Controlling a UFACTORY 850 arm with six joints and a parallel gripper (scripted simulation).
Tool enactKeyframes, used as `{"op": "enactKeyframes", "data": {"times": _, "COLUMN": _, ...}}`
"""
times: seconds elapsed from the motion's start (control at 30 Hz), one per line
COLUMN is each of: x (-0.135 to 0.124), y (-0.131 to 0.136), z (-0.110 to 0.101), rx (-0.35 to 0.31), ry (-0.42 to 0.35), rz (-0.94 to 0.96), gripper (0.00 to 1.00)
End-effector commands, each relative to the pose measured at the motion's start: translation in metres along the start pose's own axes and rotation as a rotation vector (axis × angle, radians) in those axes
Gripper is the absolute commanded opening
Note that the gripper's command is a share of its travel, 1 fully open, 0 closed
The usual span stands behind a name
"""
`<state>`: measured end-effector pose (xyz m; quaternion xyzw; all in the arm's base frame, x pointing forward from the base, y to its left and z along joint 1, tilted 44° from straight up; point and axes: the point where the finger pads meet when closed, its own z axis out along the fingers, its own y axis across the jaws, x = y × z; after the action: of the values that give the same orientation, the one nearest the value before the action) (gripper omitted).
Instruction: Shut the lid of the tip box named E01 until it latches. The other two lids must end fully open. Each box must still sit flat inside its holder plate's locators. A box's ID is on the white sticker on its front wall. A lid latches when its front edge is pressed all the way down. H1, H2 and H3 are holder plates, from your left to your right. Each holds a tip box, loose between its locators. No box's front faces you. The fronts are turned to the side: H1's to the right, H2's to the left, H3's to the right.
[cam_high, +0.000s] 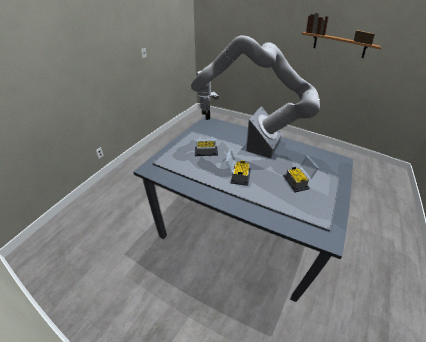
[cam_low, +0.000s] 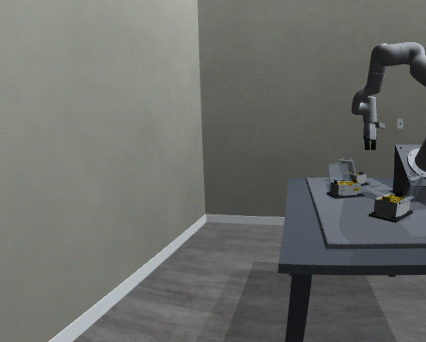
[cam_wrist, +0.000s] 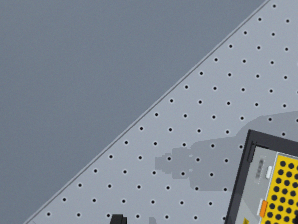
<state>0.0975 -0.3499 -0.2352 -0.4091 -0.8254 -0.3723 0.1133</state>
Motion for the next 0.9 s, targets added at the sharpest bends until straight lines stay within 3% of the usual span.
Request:
{"op": "enactKeyframes", "data": {"times": 0.0, "x": -0.0007, "y": -0.0007, "z": -0.0013, "rx": -0.041, "ry": 0.029, "rz": 0.1, "gripper": 1.0}}
{"op": "enactKeyframes", "data": {"times": 0.87, "x": -0.0006, "y": -0.0007, "z": -0.0013, "rx": -0.324, "ry": 0.227, "rz": 0.784, "gripper": 1.0}}
